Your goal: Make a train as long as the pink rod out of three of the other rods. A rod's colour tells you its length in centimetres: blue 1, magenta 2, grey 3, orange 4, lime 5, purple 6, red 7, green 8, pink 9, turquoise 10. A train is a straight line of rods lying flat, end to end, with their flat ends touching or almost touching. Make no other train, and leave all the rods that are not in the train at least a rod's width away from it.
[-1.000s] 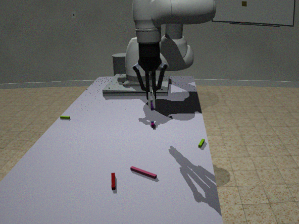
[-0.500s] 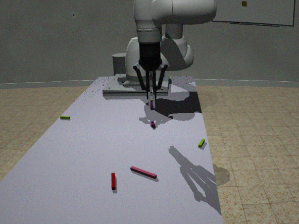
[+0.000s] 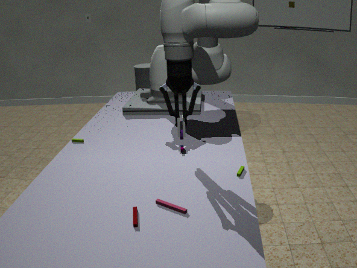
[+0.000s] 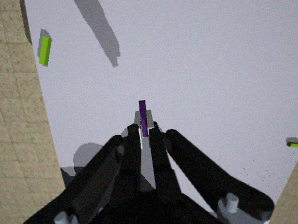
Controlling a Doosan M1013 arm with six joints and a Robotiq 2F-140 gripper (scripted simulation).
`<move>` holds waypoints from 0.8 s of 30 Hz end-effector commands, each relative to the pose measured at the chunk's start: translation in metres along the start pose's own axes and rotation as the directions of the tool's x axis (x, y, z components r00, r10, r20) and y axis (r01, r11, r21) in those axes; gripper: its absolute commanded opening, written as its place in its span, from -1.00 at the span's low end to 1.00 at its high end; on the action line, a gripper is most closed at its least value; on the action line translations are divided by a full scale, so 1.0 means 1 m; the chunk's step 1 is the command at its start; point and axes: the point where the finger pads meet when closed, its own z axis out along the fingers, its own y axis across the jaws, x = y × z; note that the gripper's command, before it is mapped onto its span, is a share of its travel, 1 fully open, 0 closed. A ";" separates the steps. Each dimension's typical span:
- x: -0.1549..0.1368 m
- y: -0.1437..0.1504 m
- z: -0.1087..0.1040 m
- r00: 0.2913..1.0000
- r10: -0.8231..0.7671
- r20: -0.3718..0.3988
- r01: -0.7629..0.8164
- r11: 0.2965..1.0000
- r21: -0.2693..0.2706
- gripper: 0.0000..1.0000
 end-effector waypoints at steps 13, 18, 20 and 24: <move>0.000 -0.001 0.053 1.000 0.000 0.000 0.000 1.000 0.000 -0.75; 0.000 -0.001 0.060 1.000 0.000 0.000 0.000 1.000 0.000 -0.75; 0.000 -0.001 0.061 1.000 0.000 0.000 0.000 1.000 0.000 -0.75; 0.000 -0.001 0.061 1.000 0.000 0.000 0.000 1.000 0.000 -0.75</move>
